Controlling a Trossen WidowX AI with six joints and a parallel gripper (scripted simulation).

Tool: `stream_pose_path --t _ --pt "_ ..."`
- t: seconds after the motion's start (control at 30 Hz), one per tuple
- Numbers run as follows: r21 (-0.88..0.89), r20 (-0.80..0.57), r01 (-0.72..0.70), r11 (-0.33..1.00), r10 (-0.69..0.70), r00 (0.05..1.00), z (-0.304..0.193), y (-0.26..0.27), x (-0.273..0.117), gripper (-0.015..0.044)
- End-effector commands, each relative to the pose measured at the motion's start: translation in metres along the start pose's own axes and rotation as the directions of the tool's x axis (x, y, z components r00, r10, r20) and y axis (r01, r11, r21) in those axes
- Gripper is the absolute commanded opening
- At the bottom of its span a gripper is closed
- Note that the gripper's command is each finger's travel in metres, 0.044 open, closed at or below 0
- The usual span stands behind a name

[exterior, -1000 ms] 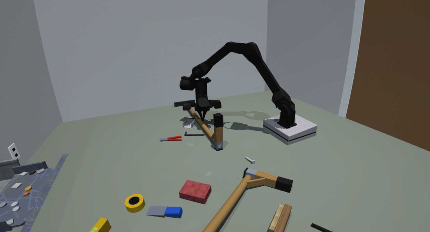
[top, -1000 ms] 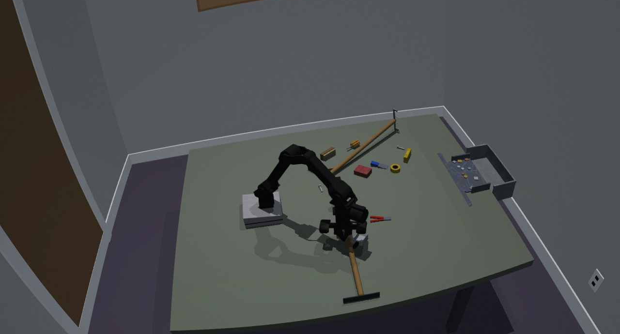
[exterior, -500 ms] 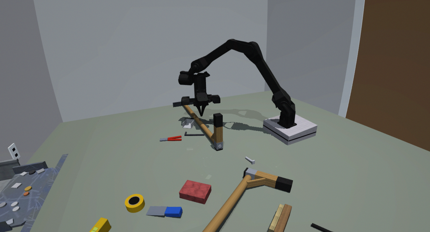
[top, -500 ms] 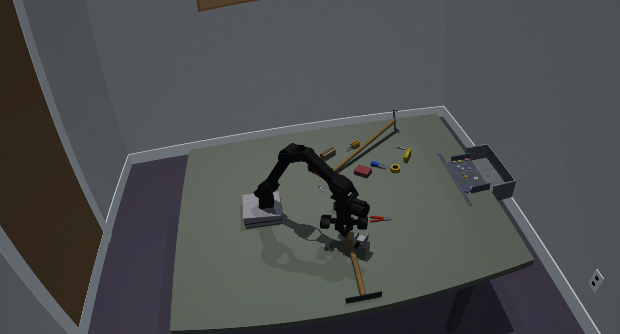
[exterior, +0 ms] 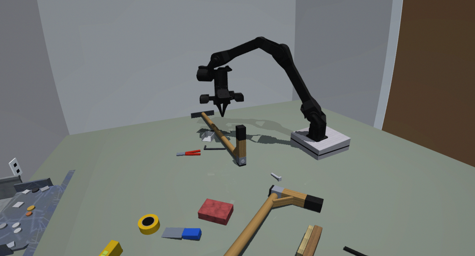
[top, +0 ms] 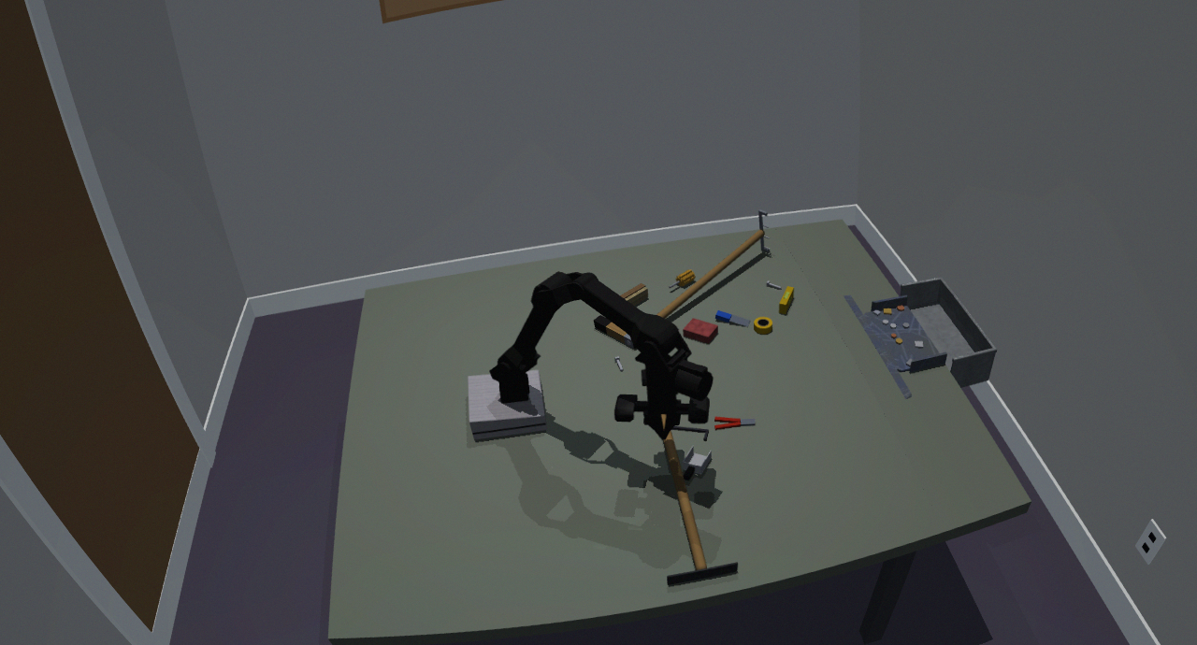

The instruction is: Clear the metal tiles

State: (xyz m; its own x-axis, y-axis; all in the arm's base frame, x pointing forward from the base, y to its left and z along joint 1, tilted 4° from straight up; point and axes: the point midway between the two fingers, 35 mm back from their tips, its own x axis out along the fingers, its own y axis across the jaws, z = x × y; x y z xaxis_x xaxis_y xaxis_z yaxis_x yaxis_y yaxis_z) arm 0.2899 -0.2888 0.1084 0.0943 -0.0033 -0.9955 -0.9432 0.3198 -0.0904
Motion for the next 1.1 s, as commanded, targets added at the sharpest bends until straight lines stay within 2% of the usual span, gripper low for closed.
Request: stream_pose_path --t 0.0,0.13,0.5,0.73,1.07 --pt "-0.007 0.001 -0.001 1.000 0.001 1.000 0.001 0.002 -0.015 0.0000" --pt "-0.019 0.001 -0.002 1.000 0.002 1.000 0.000 0.005 -0.021 0.0000" --pt "-0.198 0.000 -0.005 0.980 0.005 1.000 -0.006 0.042 -0.068 0.0000" --pt "-0.202 0.000 -0.005 0.979 0.005 1.000 -0.007 0.042 -0.066 0.0000" --pt "-0.214 0.000 -0.005 0.977 0.005 1.000 -0.010 0.038 -0.042 0.0000"
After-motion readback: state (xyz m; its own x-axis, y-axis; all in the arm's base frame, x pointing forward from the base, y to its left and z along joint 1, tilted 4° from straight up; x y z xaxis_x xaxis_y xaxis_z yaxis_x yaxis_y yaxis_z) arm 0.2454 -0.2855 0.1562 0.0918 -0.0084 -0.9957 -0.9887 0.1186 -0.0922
